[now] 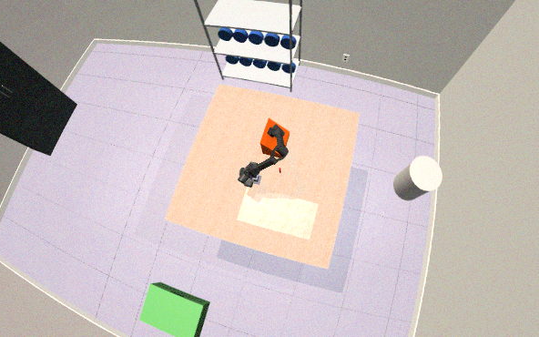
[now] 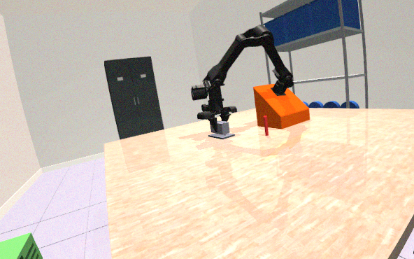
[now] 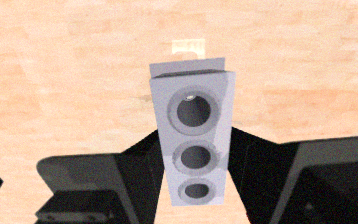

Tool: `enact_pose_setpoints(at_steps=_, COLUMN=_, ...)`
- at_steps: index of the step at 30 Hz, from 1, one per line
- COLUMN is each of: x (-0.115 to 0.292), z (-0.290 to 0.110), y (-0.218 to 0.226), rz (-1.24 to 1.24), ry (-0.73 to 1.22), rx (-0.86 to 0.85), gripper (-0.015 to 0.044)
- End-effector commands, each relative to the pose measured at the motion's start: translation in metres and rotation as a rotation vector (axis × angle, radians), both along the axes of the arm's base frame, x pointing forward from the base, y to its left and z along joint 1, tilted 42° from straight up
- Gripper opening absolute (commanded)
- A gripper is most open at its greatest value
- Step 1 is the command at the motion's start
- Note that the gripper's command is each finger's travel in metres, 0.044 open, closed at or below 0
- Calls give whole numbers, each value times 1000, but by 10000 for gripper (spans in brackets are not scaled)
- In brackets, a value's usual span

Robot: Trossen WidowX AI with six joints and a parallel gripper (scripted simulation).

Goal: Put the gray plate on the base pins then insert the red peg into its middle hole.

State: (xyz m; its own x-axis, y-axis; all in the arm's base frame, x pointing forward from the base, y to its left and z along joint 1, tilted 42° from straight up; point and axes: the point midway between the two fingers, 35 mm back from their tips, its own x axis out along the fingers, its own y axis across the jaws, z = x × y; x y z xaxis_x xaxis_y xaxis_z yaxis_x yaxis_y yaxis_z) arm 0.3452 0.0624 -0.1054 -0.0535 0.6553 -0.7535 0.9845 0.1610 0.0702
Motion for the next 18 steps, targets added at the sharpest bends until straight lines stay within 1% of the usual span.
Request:
enact_pose_setpoints(at_steps=1, x=0, z=0, y=0, rz=2, ry=0, rx=0, gripper=184)
enact_pose_setpoints(at_steps=11, x=0, z=0, y=0, rz=2, ry=0, rx=0, gripper=440)
enact_pose_setpoints(at_steps=18, x=0, z=2, y=-2, rz=2, ry=0, rx=0, gripper=440)
